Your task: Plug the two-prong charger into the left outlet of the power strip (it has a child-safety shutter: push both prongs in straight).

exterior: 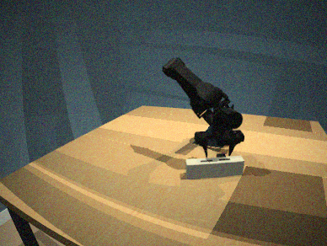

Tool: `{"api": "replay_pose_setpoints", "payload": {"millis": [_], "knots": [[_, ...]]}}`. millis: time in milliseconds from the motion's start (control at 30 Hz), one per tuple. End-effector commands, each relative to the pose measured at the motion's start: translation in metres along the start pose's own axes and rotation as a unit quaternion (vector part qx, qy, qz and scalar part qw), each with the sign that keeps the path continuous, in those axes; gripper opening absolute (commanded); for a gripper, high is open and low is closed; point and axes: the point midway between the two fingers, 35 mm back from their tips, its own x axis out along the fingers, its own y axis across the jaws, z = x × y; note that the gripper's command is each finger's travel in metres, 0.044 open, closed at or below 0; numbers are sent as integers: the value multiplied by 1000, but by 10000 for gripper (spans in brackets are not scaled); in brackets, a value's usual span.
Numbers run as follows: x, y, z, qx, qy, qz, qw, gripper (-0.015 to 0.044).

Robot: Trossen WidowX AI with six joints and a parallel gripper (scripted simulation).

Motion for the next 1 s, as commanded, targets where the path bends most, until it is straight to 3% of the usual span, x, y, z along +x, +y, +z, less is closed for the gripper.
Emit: {"api": "replay_pose_setpoints", "payload": {"millis": [0, 233, 533, 967], "knots": [[-1, 0, -3, 4, -2, 2, 1000, 440], [-4, 0, -4, 0, -22, 1, 1000, 440], [-78, 1, 8, 3, -295, 1, 955, 440], [-79, 1, 8, 4, -301, 1, 954, 440]]}}
